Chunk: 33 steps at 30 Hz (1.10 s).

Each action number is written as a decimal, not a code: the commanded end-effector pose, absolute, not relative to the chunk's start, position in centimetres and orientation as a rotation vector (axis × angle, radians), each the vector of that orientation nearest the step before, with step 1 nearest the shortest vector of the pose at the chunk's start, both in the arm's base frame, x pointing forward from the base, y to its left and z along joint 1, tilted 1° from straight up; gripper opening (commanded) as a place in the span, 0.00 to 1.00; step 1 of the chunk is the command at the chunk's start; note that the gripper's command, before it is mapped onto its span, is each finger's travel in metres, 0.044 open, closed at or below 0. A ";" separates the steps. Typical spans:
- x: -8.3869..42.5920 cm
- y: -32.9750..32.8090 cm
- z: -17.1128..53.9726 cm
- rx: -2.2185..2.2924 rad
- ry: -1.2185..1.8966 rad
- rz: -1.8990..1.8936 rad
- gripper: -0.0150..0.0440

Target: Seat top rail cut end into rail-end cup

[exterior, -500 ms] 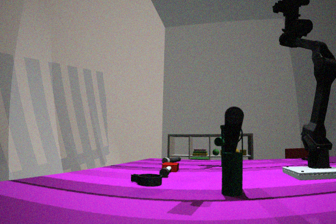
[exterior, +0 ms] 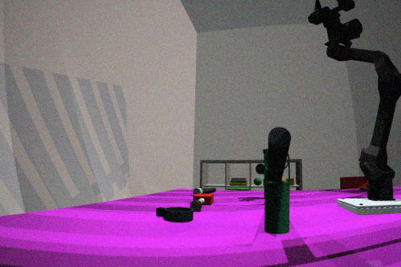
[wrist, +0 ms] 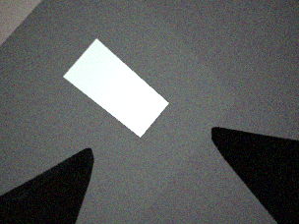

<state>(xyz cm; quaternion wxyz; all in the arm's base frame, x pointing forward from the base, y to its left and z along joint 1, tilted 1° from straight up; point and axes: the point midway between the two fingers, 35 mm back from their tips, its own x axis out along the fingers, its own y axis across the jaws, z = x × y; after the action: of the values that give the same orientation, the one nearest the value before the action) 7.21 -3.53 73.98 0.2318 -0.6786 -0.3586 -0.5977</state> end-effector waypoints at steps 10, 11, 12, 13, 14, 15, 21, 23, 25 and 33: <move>21.8 -10.5 69.6 -1.346 -0.713 -0.905 1.00; 23.1 -10.8 68.7 -1.295 -0.681 -0.850 1.00; 24.4 -11.0 67.8 -1.245 -0.648 -0.796 1.00; 25.6 -11.1 66.9 -1.195 -0.613 -0.743 1.00; 26.9 -11.2 65.9 -1.145 -0.577 -0.692 1.00; 28.1 -11.2 64.8 -1.095 -0.541 -0.642 1.00; 34.3 -10.4 57.0 -0.807 -0.271 -0.374 1.00; 35.8 -9.7 54.1 -0.715 -0.172 -0.298 1.00; 37.0 -8.8 51.0 -0.625 -0.070 -0.229 1.00; 38.2 -4.0 38.7 -0.308 0.379 -0.025 1.00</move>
<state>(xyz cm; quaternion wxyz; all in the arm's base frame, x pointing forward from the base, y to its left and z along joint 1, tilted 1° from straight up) 38.21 -5.88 43.65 0.9721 -0.2095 0.0958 -0.0432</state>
